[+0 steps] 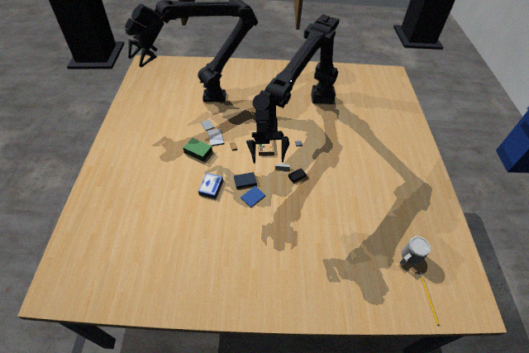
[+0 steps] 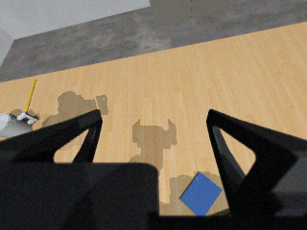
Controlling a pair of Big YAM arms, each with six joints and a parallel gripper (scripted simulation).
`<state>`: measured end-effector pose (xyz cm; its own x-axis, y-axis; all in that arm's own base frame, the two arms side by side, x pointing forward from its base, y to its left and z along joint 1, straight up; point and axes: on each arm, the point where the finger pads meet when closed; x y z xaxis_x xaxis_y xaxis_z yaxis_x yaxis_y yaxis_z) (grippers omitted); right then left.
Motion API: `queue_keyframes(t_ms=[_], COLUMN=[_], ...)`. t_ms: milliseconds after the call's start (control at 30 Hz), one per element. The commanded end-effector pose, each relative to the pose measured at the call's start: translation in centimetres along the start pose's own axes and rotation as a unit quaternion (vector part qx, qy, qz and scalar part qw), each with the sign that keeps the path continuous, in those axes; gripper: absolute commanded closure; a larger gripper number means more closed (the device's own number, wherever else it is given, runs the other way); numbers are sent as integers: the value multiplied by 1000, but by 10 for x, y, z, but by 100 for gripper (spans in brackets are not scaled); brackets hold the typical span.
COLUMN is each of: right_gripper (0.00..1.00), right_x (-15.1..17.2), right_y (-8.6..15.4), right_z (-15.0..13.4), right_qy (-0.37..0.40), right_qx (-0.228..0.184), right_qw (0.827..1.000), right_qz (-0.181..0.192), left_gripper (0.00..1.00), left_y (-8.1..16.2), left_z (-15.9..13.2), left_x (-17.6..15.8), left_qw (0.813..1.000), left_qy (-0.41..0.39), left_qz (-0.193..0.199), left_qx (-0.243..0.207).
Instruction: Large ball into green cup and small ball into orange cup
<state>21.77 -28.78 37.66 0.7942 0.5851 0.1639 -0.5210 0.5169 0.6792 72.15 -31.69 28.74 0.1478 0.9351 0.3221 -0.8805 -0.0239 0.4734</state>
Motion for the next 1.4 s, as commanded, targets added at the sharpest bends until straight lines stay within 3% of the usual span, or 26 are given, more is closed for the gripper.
queue_keyframes(t_ms=[0, 67, 133, 267, 633, 700, 1100, 1367], right_gripper=[0, 0, 0, 0, 0, 0, 0, 0], right_x=[-24, -42, -42, -81, -190, -190, -280, -305], right_y=[-6, -8, -8, -9, 12, 12, 51, 66], right_z=[41, 57, 57, 86, 143, 143, 168, 172], right_qy=[-24, -34, -34, -54, -94, -94, -113, -117], right_qx=[-57, -83, -83, -135, -263, -263, -356, -382], right_qw=[998, 995, 995, 986, 943, 943, 888, 870], right_qz=[-24, -42, -42, -80, -183, -183, -266, -290], left_gripper=[0, 0, 0, 0, 0, 0, 0, 0], left_y=[9, 9, 9, 9, 9, 9, 9, 9], left_z=[26, 26, 26, 26, 26, 26, 26, 26], left_x=[7, 7, 7, 7, 7, 7, 7, 7], left_qw=[1000, 1000, 1000, 1000, 1000, 1000, 1000, 1000], left_qy=[11, 11, 11, 11, 11, 11, 11, 11], left_qz=[2, 2, 2, 2, 2, 2, 2, 2], left_qx=[-22, -22, -22, -22, -22, -22, -22, -22])
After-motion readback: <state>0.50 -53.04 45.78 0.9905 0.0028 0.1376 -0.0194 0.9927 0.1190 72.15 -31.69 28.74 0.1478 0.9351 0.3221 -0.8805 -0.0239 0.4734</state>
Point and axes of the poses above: on each arm, the point where the finger pads meet when closed, its own y axis back along the fingers, its own x axis across the jaws, z = x × y, and after that the axes turned 9 degrees about -y, right-handed
